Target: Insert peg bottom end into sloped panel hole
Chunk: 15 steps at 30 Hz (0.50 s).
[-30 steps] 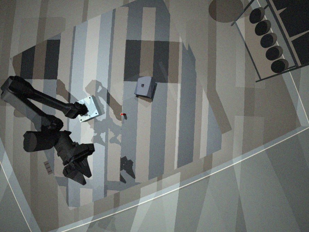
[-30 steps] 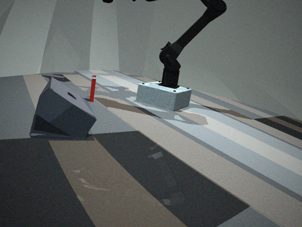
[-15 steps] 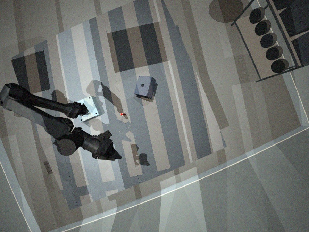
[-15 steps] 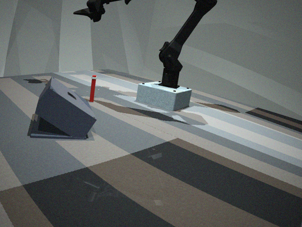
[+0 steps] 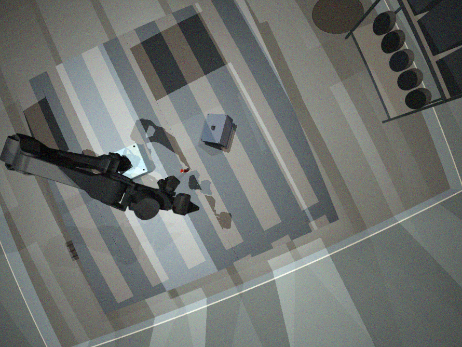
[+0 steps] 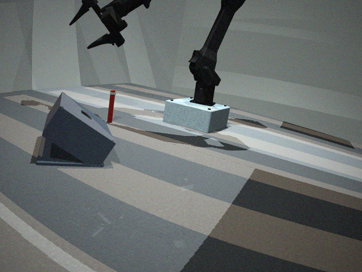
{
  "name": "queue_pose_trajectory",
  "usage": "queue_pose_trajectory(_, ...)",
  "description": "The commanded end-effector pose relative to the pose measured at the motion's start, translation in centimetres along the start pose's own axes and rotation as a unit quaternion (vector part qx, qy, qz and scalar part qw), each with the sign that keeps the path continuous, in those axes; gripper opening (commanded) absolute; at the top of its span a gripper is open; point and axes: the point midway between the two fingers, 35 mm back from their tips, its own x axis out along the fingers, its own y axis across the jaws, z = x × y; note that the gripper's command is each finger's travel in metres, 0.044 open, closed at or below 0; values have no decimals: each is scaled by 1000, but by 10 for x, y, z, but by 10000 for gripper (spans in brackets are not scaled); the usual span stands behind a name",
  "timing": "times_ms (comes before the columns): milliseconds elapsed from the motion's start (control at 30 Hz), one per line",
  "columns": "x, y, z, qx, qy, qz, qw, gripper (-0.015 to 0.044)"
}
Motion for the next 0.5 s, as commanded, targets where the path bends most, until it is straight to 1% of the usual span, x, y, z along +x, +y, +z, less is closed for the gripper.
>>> queue_pose_trajectory(0,6,10,20,24,-31,40,998,440)
queue_pose_trajectory(233,12,37,58,64,-78,134,986,440)
queue_pose_trajectory(467,9,65,92,94,-105,237,961,440)
